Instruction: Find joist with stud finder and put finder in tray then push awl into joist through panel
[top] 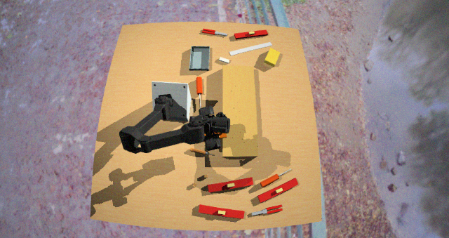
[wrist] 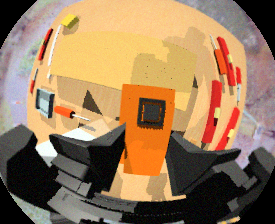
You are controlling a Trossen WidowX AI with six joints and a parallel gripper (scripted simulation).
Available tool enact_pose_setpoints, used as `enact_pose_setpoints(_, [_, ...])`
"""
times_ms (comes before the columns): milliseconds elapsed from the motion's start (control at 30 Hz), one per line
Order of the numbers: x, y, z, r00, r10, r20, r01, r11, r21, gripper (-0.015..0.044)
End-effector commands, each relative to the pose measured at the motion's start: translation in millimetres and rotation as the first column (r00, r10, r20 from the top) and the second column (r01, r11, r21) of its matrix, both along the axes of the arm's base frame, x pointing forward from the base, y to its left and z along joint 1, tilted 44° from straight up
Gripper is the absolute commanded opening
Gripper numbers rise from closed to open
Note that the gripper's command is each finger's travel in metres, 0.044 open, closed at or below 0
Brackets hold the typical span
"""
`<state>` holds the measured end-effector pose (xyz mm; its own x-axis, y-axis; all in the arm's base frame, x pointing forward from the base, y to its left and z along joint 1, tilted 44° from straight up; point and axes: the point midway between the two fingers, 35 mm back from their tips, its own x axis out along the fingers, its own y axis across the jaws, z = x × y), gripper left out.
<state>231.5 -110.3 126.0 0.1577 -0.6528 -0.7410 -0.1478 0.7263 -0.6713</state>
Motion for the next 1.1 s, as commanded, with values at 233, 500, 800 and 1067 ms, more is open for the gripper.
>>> enact_pose_setpoints(233, [53,-15,20,0.996,-0.058,0.072,0.059,0.998,-0.011,0.0])
enact_pose_setpoints(500, [88,-27,27,0.989,-0.097,0.112,0.099,0.995,-0.015,0.0])
enact_pose_setpoints(800, [126,-43,30,0.978,-0.139,0.156,0.143,0.99,-0.017,0.0])
enact_pose_setpoints(1067, [128,-45,28,0.977,-0.142,0.16,0.146,0.989,-0.017,0.0])
